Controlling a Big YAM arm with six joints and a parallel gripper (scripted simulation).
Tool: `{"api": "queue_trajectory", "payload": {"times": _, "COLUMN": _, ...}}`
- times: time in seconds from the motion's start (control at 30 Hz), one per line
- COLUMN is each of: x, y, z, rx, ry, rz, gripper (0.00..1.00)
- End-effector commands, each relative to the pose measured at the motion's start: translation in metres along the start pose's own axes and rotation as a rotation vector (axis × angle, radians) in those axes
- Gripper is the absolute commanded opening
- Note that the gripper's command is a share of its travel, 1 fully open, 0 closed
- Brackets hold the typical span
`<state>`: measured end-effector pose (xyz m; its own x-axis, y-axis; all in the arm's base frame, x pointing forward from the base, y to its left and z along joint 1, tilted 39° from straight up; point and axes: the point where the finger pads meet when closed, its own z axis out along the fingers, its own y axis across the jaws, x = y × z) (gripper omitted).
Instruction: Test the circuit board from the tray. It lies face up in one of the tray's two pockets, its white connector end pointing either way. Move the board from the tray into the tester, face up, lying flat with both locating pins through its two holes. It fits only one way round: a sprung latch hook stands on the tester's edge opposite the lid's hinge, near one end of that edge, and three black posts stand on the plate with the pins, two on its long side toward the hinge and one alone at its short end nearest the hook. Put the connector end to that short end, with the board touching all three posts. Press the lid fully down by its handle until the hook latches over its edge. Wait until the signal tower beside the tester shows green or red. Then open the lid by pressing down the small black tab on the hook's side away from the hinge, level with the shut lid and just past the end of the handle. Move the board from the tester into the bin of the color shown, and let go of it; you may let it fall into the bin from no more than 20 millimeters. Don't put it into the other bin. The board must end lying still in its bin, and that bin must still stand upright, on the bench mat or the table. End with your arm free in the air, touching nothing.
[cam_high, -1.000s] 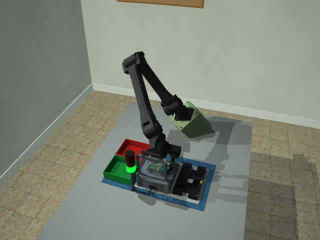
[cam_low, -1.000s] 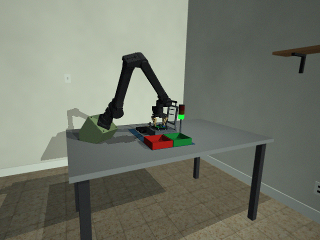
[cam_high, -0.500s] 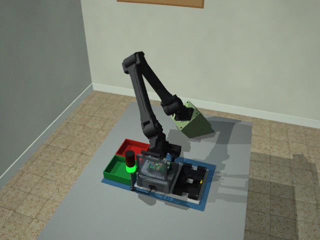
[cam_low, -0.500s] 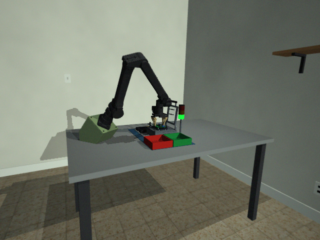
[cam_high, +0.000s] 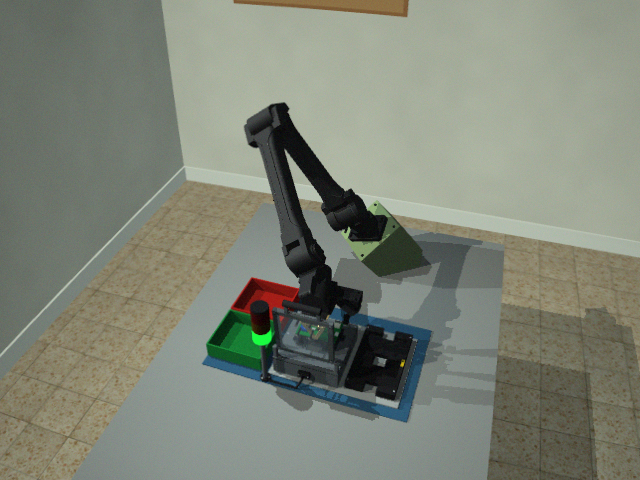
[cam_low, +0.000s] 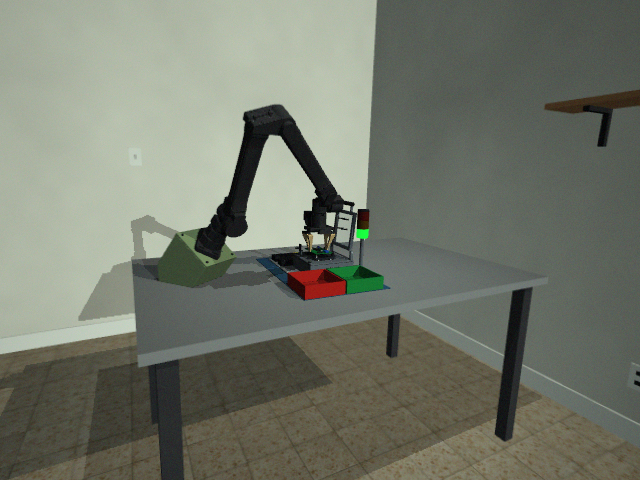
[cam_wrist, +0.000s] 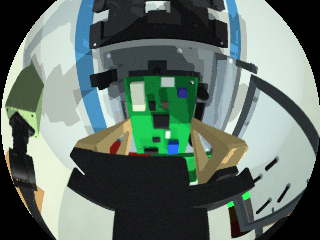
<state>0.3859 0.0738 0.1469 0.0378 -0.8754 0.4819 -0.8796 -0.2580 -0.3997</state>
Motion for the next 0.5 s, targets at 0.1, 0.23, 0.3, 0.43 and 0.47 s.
{"api": "queue_trajectory", "payload": {"times": 0.1, "x": 0.002, "y": -0.023, "z": -0.027, "rx": 0.062, "ry": -0.017, "rz": 0.031, "gripper": 0.72}}
{"api": "queue_trajectory", "payload": {"times": 0.23, "x": 0.002, "y": -0.023, "z": -0.036, "rx": 0.062, "ry": -0.018, "rz": 0.031, "gripper": 0.72}}
{"api": "queue_trajectory", "payload": {"times": 0.3, "x": 0.002, "y": -0.023, "z": -0.042, "rx": 0.062, "ry": -0.018, "rz": 0.032, "gripper": 0.72}}
{"api": "queue_trajectory", "payload": {"times": 0.43, "x": 0.003, "y": -0.022, "z": -0.058, "rx": 0.062, "ry": -0.02, "rz": 0.033, "gripper": 0.72}}
{"api": "queue_trajectory", "payload": {"times": 0.47, "x": 0.003, "y": -0.022, "z": -0.062, "rx": 0.062, "ry": -0.02, "rz": 0.033, "gripper": 0.72}}
